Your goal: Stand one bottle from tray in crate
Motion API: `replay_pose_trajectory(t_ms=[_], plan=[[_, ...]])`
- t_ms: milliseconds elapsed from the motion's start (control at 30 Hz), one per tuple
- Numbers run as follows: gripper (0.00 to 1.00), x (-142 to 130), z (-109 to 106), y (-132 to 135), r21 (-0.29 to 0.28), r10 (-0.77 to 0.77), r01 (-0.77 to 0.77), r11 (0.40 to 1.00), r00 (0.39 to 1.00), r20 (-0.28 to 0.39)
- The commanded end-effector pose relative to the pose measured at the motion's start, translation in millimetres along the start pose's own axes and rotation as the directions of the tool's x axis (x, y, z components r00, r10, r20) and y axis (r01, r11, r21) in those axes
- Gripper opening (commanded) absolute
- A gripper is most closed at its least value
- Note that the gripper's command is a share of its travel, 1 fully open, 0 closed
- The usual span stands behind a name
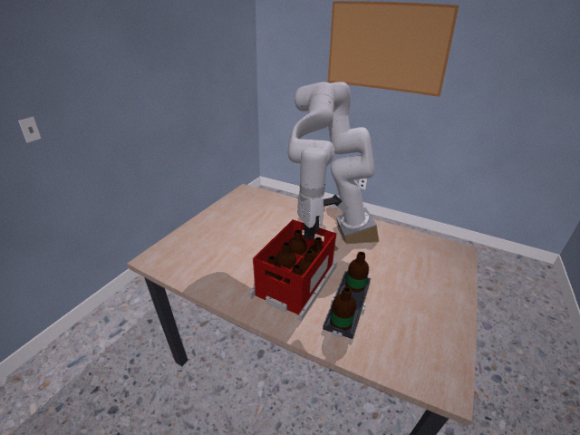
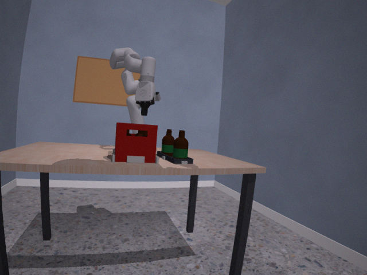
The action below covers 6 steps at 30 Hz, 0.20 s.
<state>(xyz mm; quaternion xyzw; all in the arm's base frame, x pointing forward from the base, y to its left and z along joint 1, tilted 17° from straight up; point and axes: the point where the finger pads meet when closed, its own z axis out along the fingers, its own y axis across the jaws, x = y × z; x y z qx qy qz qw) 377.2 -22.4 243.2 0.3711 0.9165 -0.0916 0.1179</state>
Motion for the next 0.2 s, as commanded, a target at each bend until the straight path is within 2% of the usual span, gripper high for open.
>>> replay_pose_trajectory(t_ms=[0,167], plan=[[0.00,-0.8,-1.5,0.9,-0.003,0.000,0.000,1.000,1.000,0.003],[0.00,-0.8,-1.5,0.9,-0.003,0.000,0.000,1.000,1.000,0.003]])
